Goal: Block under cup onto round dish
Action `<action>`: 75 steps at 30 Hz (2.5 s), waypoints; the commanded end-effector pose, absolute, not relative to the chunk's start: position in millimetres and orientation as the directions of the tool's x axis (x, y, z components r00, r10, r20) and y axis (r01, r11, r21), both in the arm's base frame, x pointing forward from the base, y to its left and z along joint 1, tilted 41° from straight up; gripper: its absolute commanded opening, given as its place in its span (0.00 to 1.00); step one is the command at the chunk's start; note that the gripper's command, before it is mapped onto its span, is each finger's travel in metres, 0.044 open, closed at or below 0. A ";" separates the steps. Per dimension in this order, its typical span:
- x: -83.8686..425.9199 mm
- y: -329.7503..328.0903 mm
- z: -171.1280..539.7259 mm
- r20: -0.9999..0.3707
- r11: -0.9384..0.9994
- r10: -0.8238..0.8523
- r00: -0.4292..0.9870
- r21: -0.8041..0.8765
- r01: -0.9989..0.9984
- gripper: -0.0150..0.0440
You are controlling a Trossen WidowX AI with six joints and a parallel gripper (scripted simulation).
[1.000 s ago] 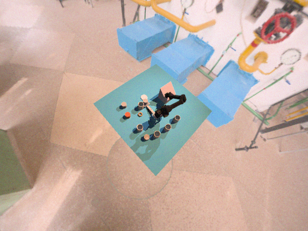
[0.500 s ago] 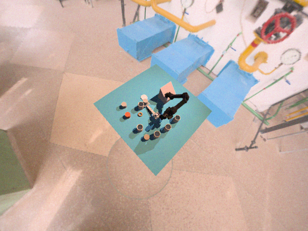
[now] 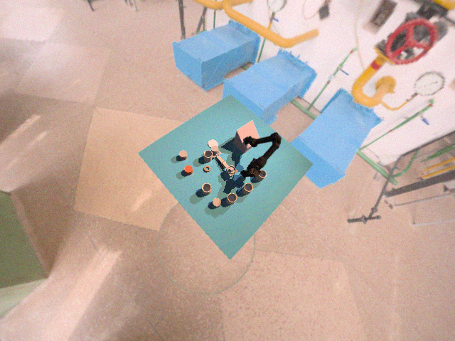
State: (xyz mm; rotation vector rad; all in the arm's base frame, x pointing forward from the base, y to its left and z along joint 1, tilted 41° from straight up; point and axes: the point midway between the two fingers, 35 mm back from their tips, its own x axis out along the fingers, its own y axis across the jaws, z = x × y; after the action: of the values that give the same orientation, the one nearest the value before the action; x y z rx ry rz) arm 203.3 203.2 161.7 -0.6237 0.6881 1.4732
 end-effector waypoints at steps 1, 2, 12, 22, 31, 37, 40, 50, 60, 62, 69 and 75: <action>202.2 208.1 156.4 -0.744 0.023 0.668 -0.013 0.038 -0.999 0.25; 202.3 210.6 153.6 -0.744 0.023 0.668 -0.013 0.038 -0.999 0.25; 201.1 229.2 133.1 -0.742 0.024 0.670 -0.013 0.039 -0.999 0.25; 201.1 238.9 122.4 -0.742 0.023 0.670 -0.013 0.039 -0.999 0.25; 200.4 238.9 123.0 -0.741 0.017 0.671 -0.018 0.040 -0.999 0.52; 200.4 238.9 123.0 -0.741 0.017 0.671 -0.018 0.040 -0.999 0.79; 200.4 238.9 123.0 -0.741 0.017 0.671 -0.018 0.040 -0.999 0.92; 201.8 202.4 162.7 -0.744 0.024 0.669 -0.013 0.038 -0.999 1.00; 227.4 183.4 168.2 -0.758 0.109 0.650 0.058 0.017 -0.994 0.69; 233.8 178.2 165.6 -0.762 0.098 0.645 0.054 0.013 -0.995 0.69; 293.5 109.3 133.4 -0.767 -0.018 0.641 0.001 -0.016 -1.000 0.69; 309.9 78.3 120.3 -0.750 -0.054 0.661 -0.011 -0.033 -0.998 0.69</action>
State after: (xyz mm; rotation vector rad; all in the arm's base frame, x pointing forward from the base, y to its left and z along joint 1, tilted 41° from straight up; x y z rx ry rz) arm 301.8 93.2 123.6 -0.7016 0.6607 1.4824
